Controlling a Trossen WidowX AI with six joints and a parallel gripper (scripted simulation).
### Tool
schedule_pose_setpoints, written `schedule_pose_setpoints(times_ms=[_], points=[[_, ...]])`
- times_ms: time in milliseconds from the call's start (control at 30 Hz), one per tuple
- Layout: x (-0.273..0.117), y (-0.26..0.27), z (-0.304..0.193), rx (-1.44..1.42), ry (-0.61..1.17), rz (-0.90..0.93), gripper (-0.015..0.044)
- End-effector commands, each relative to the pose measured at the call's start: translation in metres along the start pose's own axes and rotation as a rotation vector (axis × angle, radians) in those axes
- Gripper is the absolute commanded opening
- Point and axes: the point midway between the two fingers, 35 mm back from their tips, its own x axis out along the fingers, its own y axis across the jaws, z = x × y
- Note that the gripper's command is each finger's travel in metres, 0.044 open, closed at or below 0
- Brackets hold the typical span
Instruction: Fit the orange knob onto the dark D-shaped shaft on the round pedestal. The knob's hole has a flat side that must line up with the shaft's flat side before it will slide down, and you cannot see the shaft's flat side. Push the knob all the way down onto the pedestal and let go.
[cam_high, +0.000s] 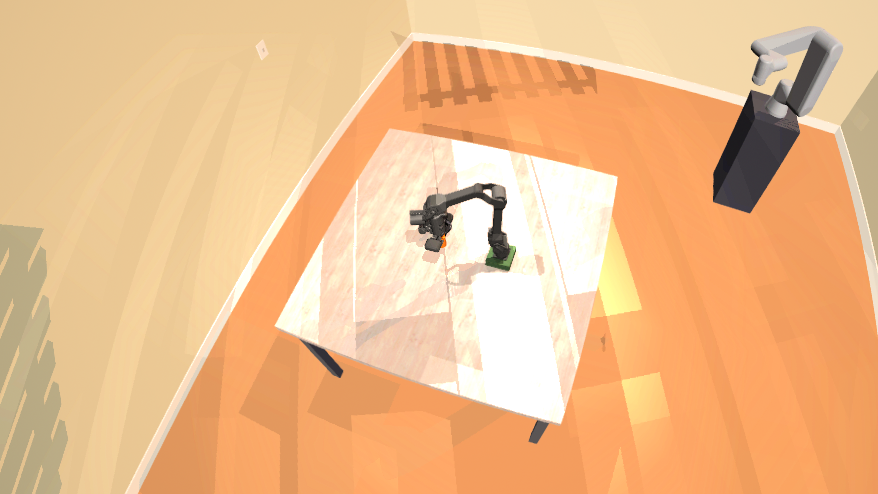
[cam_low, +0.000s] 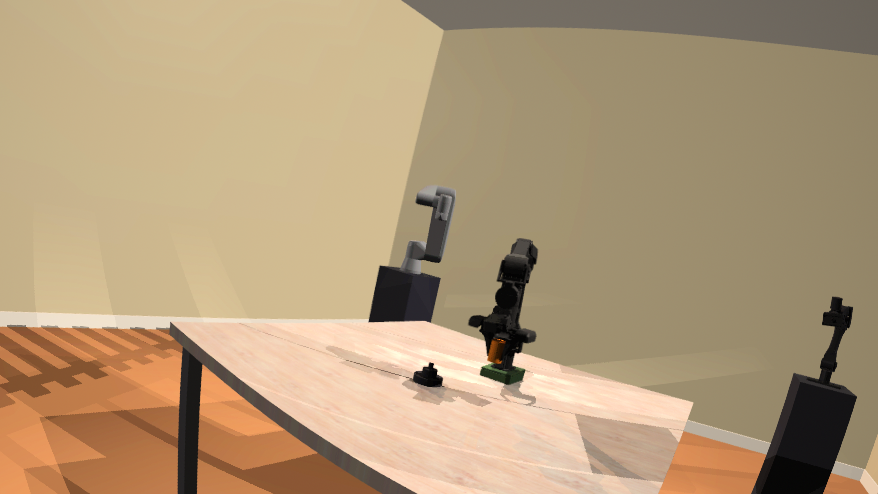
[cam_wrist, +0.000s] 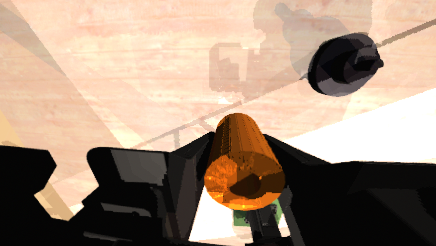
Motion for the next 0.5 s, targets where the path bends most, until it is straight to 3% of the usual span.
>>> schedule_pose_setpoints(times_ms=[0, 467], points=[[-0.0231, 0.0012, -0.0009, 0.002, -0.022, 0.003, 0.0], [-0.0266, -0.008, 0.0062, 0.019, -0.019, 0.016, 0.0]])
